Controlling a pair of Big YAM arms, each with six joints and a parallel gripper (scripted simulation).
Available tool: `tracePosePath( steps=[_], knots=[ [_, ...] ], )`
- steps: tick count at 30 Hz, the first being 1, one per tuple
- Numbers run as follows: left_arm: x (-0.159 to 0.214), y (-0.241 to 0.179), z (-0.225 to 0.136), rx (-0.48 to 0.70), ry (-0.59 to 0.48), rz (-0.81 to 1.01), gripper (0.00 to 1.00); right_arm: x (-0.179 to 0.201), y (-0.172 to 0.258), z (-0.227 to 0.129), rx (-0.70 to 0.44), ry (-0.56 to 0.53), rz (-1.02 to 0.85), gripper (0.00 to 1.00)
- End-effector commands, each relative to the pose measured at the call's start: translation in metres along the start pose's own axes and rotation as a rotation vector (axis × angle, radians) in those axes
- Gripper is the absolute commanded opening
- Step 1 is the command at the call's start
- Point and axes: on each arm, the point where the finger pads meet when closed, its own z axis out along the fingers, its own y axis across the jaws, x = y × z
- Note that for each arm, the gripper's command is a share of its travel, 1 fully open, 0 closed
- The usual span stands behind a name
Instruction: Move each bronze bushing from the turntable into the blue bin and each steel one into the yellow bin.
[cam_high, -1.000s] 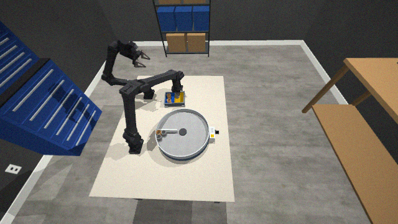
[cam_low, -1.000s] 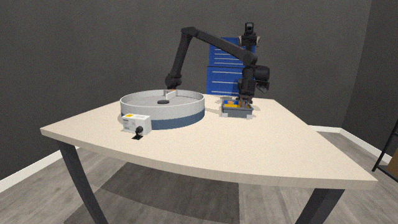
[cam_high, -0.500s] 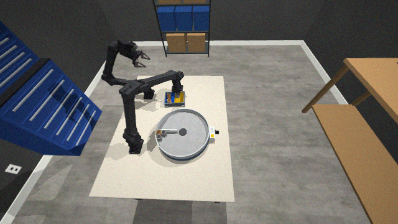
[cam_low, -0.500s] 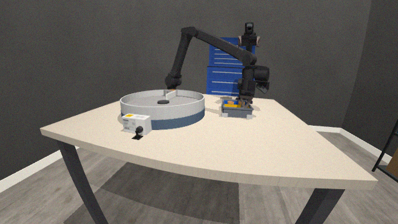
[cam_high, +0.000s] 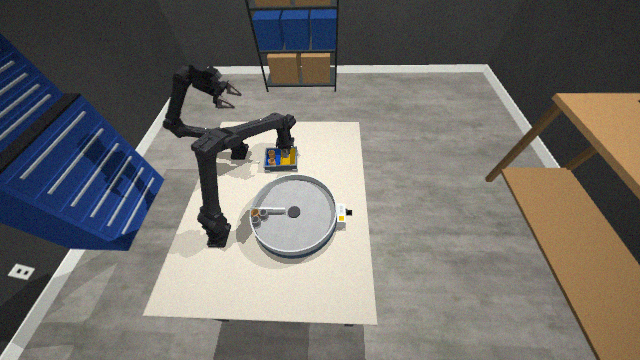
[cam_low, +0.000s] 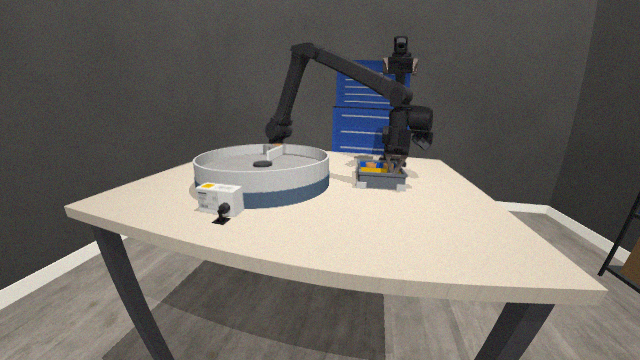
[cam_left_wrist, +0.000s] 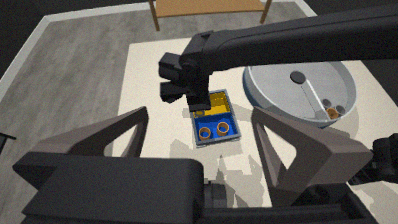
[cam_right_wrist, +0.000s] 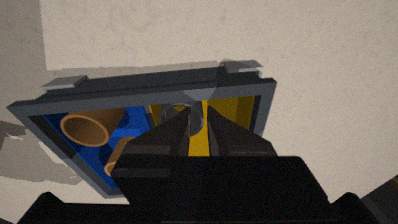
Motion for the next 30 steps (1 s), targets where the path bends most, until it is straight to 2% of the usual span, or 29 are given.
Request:
tracePosePath(
  steps=[1, 3, 9, 13, 16, 19, 21, 23, 30],
  knots=[
    [-0.006, 0.0, -0.011, 0.001, -0.031, 0.0, 1.0, -0.006, -0.004, -0.011, 0.014, -0.025, 0.003, 0.18],
    [-0.006, 0.0, -0.011, 0.001, -0.031, 0.0, 1.0, -0.018, -0.007, -0.038, 0.036, -0.07, 0.005, 0.18],
    [-0.006, 0.0, -0.011, 0.001, -0.031, 0.0, 1.0, -0.023, -0.003, -0.05, 0.043, -0.086, 0.005, 0.18],
    [-0.006, 0.0, -0.011, 0.001, -0.031, 0.0, 1.0, -0.026, -0.002, -0.046, 0.039, -0.079, 0.005, 0.18],
    [-0.006, 0.0, -0.011, 0.001, -0.031, 0.0, 1.0, -0.028, -0.003, -0.065, 0.053, -0.108, 0.005, 0.18],
    [-0.006, 0.0, -0.011, 0.001, -0.031, 0.0, 1.0, -0.029, -0.004, -0.067, 0.055, -0.113, 0.003, 0.18],
    [-0.006, 0.0, -0.011, 0.001, -0.031, 0.0, 1.0, -0.03, -0.002, -0.046, 0.036, -0.076, 0.005, 0.18],
    [-0.006, 0.0, -0.011, 0.001, -0.031, 0.0, 1.0, -0.031, -0.003, -0.074, 0.054, -0.111, 0.004, 0.18],
    [-0.006, 0.0, -0.011, 0.001, -0.031, 0.0, 1.0, -0.029, -0.004, -0.094, 0.057, -0.113, 0.005, 0.18]
  ],
)
